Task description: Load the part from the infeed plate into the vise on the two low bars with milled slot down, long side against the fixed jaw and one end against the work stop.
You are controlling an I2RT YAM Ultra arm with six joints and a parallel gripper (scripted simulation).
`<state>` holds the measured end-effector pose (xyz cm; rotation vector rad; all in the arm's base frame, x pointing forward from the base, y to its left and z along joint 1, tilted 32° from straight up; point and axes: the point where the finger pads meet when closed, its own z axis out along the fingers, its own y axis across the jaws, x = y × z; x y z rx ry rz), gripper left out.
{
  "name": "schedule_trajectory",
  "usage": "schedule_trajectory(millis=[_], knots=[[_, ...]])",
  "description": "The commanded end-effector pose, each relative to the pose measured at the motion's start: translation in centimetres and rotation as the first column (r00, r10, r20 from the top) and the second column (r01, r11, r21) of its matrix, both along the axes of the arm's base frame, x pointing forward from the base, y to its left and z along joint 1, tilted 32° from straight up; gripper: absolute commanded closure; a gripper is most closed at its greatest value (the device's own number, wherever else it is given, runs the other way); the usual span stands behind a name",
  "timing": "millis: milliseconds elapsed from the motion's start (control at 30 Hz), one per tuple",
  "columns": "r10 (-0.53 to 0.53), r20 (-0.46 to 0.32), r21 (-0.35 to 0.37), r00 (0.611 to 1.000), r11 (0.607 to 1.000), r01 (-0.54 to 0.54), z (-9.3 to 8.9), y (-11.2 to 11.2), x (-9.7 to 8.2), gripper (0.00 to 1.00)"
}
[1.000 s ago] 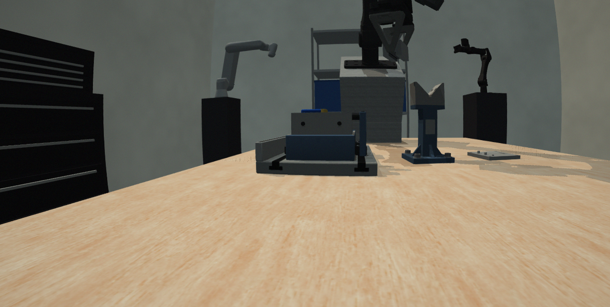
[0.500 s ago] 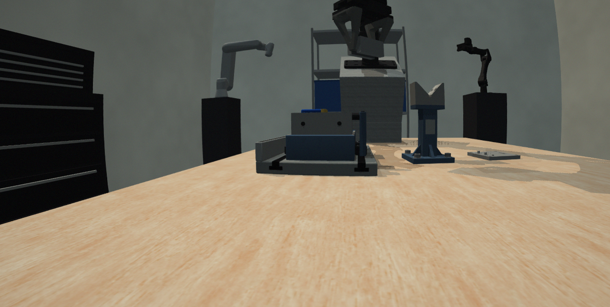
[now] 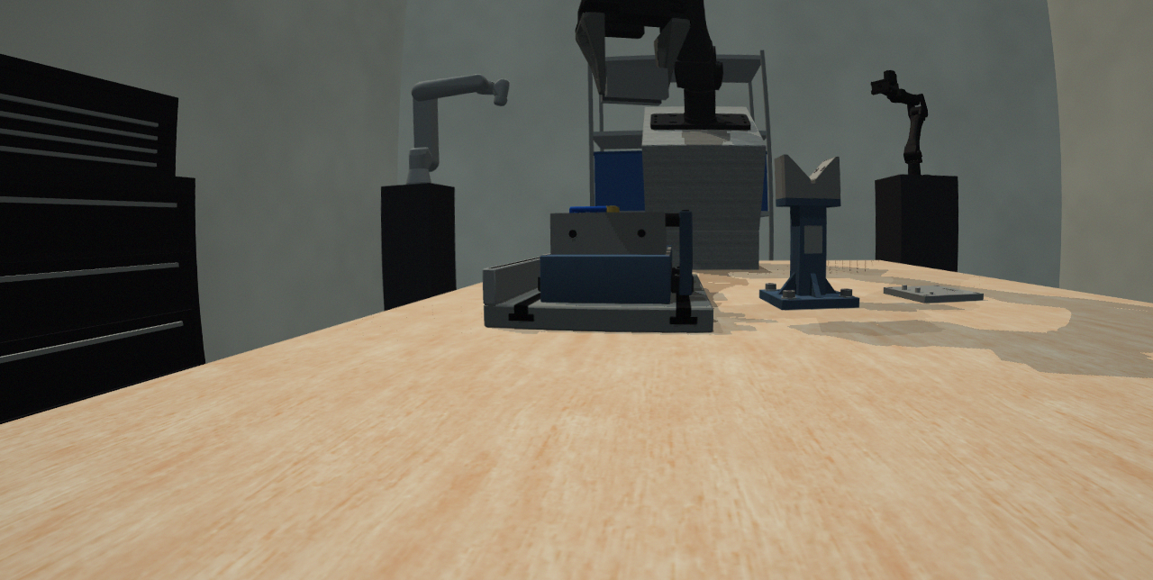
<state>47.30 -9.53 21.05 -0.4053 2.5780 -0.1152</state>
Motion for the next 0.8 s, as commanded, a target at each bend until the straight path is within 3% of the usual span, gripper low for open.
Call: schedule_trajectory(millis=[0, 133, 367, 467, 567, 767], knots=[[-0.105, 0.013, 0.074, 0.994, 0.992, 0.103, 1.7, -1.4, -0.2, 1.0], [-0.169, 0.028, 0.111, 0.985, 0.98, 0.165, 2.7, -2.5, -0.4, 1.0], [-0.227, 0.007, 0.149, 0.974, 0.963, 0.223, 2.0, -3.7, -0.2, 1.0], [-0.249, 0.029, 0.16, 0.968, 0.957, 0.241, 3.2, -4.0, -0.5, 1.0], [-0.264, 0.013, 0.171, 0.964, 0.951, 0.258, 2.6, -4.4, -0.4, 1.0], [-0.274, 0.025, 0.176, 0.961, 0.948, 0.266, 3.2, -4.5, -0.5, 1.0]])
